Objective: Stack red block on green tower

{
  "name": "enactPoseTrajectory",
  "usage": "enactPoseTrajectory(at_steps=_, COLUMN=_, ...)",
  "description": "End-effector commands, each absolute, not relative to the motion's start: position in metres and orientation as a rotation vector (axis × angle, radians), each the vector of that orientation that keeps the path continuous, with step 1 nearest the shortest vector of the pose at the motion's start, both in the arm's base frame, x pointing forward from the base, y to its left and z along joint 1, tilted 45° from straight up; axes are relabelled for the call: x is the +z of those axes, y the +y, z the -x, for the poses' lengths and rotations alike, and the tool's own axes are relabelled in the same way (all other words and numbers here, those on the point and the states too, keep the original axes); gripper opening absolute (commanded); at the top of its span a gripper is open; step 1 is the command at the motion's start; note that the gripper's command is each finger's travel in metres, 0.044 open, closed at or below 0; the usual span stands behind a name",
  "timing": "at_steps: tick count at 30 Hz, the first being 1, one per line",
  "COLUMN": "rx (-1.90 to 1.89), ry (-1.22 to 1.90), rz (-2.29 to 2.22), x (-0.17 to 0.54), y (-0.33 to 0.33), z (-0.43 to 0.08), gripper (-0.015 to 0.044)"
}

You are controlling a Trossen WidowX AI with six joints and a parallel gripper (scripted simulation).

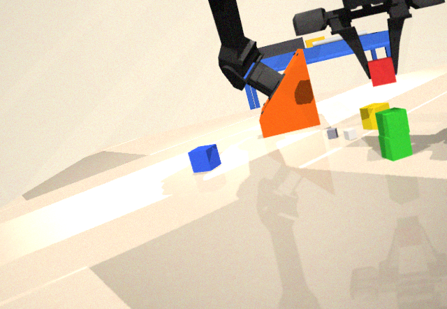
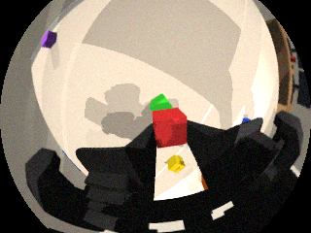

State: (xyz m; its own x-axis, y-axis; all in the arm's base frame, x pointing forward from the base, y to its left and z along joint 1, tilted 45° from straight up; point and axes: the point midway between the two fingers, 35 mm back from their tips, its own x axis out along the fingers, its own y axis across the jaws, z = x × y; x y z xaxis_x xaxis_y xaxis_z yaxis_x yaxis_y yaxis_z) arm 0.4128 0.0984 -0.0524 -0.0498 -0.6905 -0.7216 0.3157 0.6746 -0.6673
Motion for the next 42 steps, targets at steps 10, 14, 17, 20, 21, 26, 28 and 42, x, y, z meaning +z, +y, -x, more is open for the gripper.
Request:
enactPoseTrajectory(at_steps=10, rx=-0.841, ry=1.394, rz=0.346, x=-0.078, y=0.073, z=-0.415, gripper=0.0)
enactPoseTrajectory(at_steps=14, rx=-0.841, ry=1.394, rz=0.346, x=-0.077, y=0.073, z=-0.415, gripper=0.0)
enactPoseTrajectory(at_steps=17, rx=-0.841, ry=1.394, rz=0.346, x=-0.077, y=0.073, z=-0.415, gripper=0.0)
enactPoseTrajectory(at_steps=20, rx=-0.841, ry=1.394, rz=0.346, x=-0.078, y=0.072, z=-0.415, gripper=0.0)
enactPoseTrajectory(at_steps=21, rx=-0.841, ry=1.394, rz=0.346, x=-0.078, y=0.072, z=-0.415, gripper=0.0)
enactPoseTrajectory(at_steps=26, rx=-0.841, ry=1.394, rz=0.346, x=-0.078, y=0.073, z=-0.415, gripper=0.0)
enactPoseTrajectory(at_steps=28, rx=-0.841, ry=1.394, rz=0.346, x=-0.078, y=0.072, z=-0.415, gripper=0.0)
enactPoseTrajectory(at_steps=42, rx=-0.843, ry=1.396, rz=0.342, x=-0.078, y=0.073, z=-0.415, gripper=0.0263)
